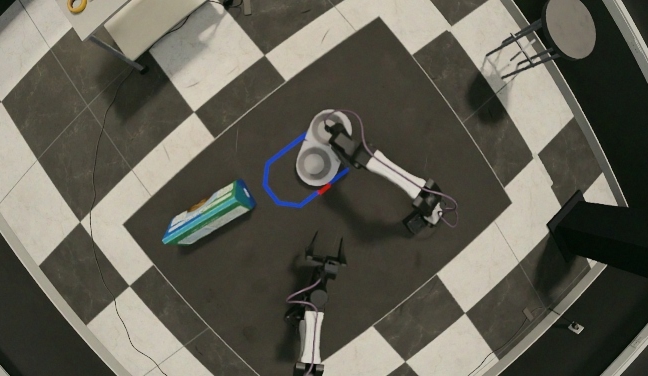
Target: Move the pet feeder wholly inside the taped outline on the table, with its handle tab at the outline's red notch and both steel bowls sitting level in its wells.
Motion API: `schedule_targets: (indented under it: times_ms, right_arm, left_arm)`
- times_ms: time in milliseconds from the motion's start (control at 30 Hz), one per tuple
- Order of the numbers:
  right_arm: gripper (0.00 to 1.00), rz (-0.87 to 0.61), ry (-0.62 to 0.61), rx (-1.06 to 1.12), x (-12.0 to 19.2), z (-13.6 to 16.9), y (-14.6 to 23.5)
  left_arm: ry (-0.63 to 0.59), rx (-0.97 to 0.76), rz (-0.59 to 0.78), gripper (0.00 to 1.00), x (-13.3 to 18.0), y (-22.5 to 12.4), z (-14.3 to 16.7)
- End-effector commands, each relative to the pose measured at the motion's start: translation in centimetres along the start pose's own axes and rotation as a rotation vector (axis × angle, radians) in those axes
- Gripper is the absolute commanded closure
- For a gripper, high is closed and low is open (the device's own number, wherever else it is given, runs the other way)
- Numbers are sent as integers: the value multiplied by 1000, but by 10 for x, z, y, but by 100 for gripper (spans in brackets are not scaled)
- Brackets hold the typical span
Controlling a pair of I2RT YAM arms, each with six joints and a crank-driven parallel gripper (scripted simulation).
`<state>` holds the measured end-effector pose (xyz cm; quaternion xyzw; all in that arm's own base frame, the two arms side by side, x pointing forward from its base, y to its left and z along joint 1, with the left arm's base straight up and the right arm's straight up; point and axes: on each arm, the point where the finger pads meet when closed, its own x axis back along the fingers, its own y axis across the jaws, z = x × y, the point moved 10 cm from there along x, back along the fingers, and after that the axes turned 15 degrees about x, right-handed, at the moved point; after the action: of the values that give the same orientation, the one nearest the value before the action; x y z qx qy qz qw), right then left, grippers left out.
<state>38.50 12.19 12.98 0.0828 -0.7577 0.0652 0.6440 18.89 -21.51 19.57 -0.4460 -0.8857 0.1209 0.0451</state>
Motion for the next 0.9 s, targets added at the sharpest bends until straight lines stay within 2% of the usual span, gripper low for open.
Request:
schedule_targets:
  times_ms: [0,100,367,600,667,867]
  right_arm:
    - [61,-17,-82,307,7,5,-8]
    - [61,-14,-87,357,6,6,-10]
    - [61,12,-124,814,5,10,-21]
    - [61,45,-149,1164,5,9,-30]
    - [61,45,-149,1164,5,9,-30]
    - [61,88,-170,1516,5,5,-33]
  left_arm:
    - [-1,-3,3,0,-1,-1,0]
    - [-1,-3,3,0,-1,-1,0]
    - [-1,-3,3,0,-1,-1,0]
    - [-1,-3,3,0,-1,-1,0]
    - [-1,-3,3,0,-1,-1,0]
    - [-1,-3,3,0,-1,-1,0]
